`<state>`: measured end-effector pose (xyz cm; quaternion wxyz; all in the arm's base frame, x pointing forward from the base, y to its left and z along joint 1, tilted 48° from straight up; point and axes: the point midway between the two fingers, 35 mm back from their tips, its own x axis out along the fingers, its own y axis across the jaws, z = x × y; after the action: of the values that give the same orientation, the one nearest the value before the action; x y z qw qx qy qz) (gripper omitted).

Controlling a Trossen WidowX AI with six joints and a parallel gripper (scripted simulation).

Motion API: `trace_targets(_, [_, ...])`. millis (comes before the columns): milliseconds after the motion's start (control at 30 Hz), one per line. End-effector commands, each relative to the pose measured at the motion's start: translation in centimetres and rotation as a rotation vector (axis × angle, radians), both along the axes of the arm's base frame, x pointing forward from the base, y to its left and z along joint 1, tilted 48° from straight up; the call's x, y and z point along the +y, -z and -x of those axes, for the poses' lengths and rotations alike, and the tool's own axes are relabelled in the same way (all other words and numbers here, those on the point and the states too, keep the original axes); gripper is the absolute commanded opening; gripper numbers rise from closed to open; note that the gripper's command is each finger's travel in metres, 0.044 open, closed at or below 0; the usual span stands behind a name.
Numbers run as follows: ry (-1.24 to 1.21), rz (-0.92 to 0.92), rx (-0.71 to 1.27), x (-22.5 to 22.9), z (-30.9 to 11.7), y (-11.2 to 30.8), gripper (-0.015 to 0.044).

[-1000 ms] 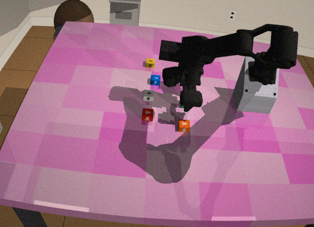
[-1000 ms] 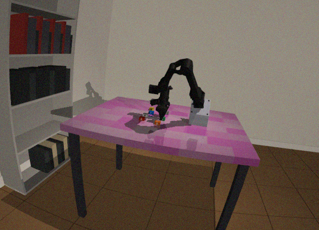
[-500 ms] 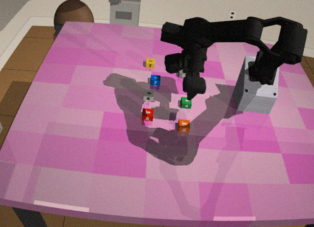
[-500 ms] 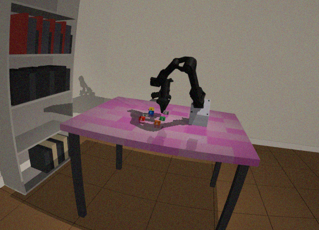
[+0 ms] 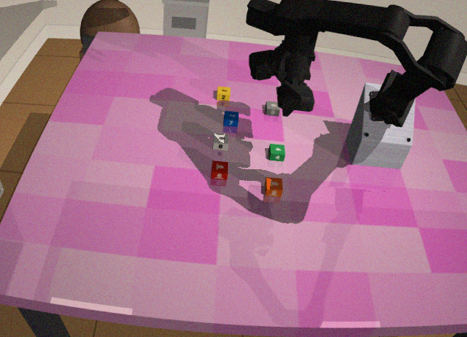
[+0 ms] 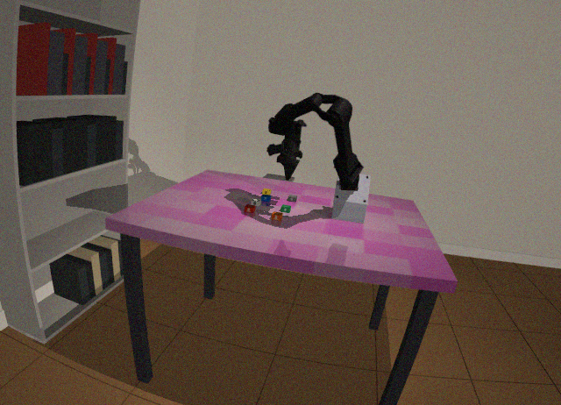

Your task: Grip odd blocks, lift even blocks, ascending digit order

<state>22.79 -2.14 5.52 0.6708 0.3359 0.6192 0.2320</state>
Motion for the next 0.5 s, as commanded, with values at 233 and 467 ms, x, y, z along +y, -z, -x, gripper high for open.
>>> trace_targets(233, [-0.009, 0.021, -0.011, 0.3, -5.4, -2.5, 0.012])
trace_targets(467, [-0.004, 0.004, -0.013, 2.9, -11.5, -5.9, 0.012])
